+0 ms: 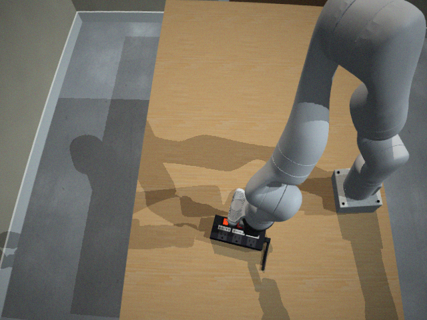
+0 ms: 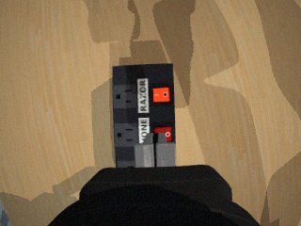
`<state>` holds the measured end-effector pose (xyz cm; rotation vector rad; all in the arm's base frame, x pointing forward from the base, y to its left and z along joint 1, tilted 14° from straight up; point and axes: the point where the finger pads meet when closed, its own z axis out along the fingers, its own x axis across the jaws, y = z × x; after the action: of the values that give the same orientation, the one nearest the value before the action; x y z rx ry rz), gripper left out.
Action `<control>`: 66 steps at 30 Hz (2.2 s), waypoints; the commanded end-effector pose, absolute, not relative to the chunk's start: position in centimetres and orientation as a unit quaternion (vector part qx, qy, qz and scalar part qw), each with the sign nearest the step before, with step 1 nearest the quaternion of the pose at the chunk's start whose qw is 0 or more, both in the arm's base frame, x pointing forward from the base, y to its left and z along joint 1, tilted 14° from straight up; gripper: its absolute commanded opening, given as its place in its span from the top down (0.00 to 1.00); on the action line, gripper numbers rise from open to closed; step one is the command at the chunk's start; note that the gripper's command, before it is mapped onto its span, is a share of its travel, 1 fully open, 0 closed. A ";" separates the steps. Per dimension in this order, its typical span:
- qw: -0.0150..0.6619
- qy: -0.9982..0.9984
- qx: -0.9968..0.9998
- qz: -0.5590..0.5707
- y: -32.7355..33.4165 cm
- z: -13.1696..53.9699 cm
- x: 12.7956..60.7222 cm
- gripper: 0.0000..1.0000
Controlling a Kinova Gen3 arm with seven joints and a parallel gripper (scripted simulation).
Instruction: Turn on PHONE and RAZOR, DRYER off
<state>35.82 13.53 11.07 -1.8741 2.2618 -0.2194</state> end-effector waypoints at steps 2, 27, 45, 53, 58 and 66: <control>0.099 0.767 -0.630 -0.075 13.3 11.1 36.0 1.00; 0.099 0.767 -0.630 -0.075 13.3 11.1 36.0 1.00; 0.099 0.767 -0.630 -0.075 13.3 10.9 36.1 1.00; 0.099 0.767 -0.630 -0.075 13.3 10.2 36.3 1.00; 0.099 0.767 -0.630 -0.075 13.3 9.9 36.4 1.00; 0.099 0.767 -0.630 -0.075 13.3 8.9 36.6 1.00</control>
<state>36.80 13.21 9.34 -1.8538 2.2673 -0.2239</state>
